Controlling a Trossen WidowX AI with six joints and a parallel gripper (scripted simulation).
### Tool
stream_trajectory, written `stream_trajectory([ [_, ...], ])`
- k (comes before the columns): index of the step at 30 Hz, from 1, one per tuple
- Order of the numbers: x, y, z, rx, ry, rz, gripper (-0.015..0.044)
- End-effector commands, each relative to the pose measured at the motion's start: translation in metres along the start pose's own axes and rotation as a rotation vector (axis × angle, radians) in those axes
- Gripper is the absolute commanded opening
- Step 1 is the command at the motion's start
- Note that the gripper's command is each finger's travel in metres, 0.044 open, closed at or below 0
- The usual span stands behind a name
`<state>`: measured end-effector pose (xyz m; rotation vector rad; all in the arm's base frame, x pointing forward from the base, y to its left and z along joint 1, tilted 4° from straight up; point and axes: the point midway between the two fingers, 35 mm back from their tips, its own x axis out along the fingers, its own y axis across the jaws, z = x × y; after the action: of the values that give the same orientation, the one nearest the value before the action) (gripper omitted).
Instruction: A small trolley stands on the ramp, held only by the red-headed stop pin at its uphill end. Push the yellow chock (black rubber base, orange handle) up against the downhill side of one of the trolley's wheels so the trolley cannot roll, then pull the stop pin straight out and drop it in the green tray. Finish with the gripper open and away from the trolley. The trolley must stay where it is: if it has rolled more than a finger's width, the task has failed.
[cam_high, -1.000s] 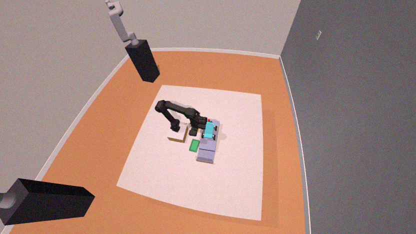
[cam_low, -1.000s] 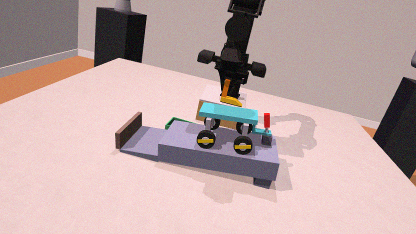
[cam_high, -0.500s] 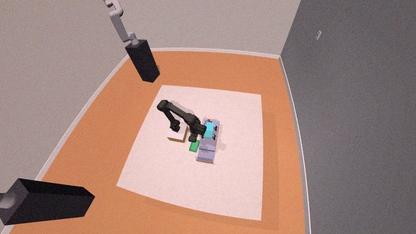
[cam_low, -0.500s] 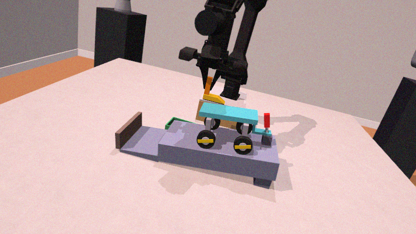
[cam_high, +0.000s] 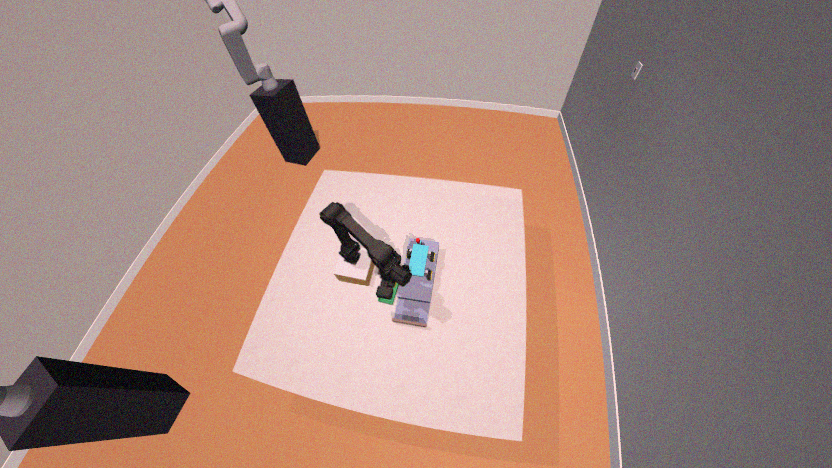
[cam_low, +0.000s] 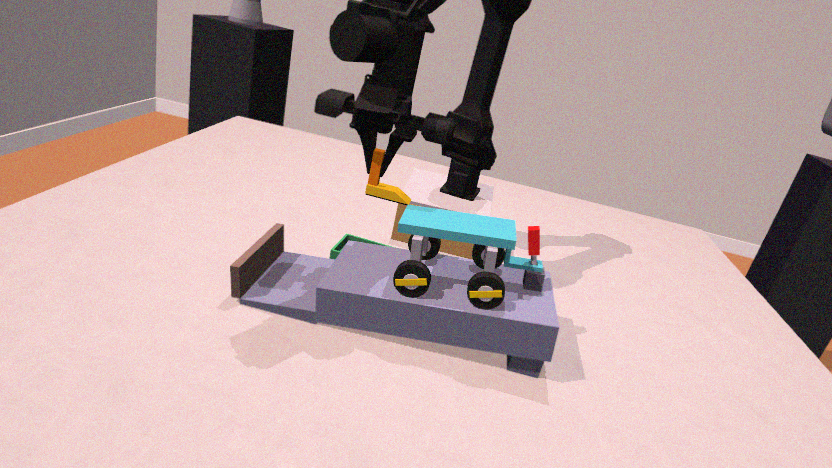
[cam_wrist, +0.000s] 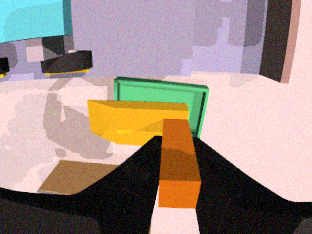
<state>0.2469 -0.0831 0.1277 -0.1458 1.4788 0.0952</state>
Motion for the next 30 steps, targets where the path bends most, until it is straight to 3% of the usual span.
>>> stream_trajectory([
  [1, 0.003, -0.012, 0.004, -0.005, 0.004, 0.01, 0.0],
  [8, 0.004, -0.016, 0.004, -0.005, 0.004, 0.109, 0.0],
  [30, 0.017, -0.017, 0.032, -0.005, 0.001, 0.109, 0.0],
])
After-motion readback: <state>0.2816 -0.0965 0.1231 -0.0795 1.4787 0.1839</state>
